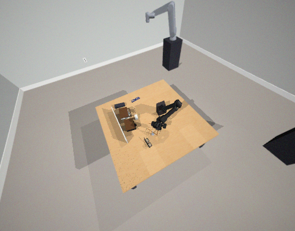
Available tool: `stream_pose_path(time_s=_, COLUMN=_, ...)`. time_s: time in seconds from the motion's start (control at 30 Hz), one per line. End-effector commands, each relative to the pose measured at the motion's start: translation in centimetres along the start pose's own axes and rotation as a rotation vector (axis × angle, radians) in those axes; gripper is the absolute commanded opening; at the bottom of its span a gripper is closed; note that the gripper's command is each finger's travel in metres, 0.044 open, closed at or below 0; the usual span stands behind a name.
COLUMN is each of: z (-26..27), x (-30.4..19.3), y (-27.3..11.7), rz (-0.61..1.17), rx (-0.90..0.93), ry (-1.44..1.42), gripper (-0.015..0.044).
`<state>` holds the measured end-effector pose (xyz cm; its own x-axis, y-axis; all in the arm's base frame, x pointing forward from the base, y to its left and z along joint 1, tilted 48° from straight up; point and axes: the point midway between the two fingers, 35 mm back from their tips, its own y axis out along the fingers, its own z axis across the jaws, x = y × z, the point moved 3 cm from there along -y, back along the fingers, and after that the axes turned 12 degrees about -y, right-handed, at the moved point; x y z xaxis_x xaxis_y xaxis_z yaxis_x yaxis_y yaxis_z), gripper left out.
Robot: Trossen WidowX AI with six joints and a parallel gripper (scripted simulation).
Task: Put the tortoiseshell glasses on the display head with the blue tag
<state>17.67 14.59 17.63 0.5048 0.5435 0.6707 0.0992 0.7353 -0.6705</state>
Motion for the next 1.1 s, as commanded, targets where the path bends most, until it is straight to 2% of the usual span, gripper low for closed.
stream_pose_path(time_s=0.0, z=0.2, x=-0.2, y=0.0, rz=-0.001, rx=-0.002, ry=0.0, gripper=0.0)
stream_pose_path(time_s=1.07, z=1.1, x=-1.8, y=0.0, rz=-0.001, rx=-0.002, ry=0.001, gripper=0.0)
